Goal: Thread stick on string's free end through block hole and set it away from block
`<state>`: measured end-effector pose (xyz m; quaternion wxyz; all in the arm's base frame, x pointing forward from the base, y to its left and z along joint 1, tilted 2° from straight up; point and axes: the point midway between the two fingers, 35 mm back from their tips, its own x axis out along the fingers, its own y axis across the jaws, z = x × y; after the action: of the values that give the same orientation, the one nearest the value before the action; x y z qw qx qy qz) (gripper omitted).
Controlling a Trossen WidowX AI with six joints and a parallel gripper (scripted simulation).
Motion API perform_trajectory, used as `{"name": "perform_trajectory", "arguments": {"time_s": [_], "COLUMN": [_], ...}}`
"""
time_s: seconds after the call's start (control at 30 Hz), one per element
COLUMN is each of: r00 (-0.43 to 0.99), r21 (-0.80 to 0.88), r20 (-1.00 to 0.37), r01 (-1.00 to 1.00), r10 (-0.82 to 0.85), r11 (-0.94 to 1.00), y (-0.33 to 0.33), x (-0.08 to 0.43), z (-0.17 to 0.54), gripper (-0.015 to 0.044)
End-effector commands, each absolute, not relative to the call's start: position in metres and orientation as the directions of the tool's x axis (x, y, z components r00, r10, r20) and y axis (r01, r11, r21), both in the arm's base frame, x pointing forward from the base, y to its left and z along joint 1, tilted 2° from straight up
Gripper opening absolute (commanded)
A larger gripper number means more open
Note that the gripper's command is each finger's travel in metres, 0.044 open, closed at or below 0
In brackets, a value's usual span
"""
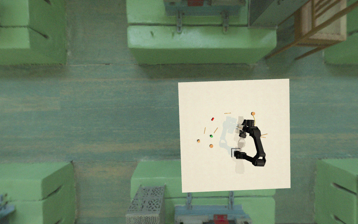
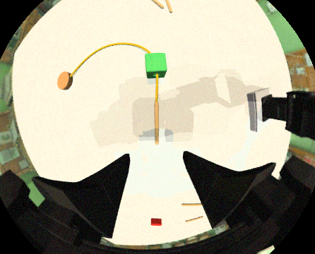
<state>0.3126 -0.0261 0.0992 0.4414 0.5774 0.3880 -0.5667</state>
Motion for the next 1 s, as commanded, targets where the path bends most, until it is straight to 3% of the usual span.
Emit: {"name": "perform_trajectory", "arguments": {"time_s": [0.0, 0.07, 0.97], "r00": [0.062, 0.058, 0.055], "r21": [0.075, 0.072, 0.069], "r20": [-0.997, -0.997, -0.997], "r01": [0.948, 0.948, 0.948], "r10": [-0.052, -0.052, -0.052], "r11": [-0.309, -0.309, -0.311], "y": [-0.026, -0.027, -0.027], "x": [0.313, 0.312, 0.311], "z": [0.103, 0.12, 0.126], "gripper": [0.0394, 0.044, 0.044]}}
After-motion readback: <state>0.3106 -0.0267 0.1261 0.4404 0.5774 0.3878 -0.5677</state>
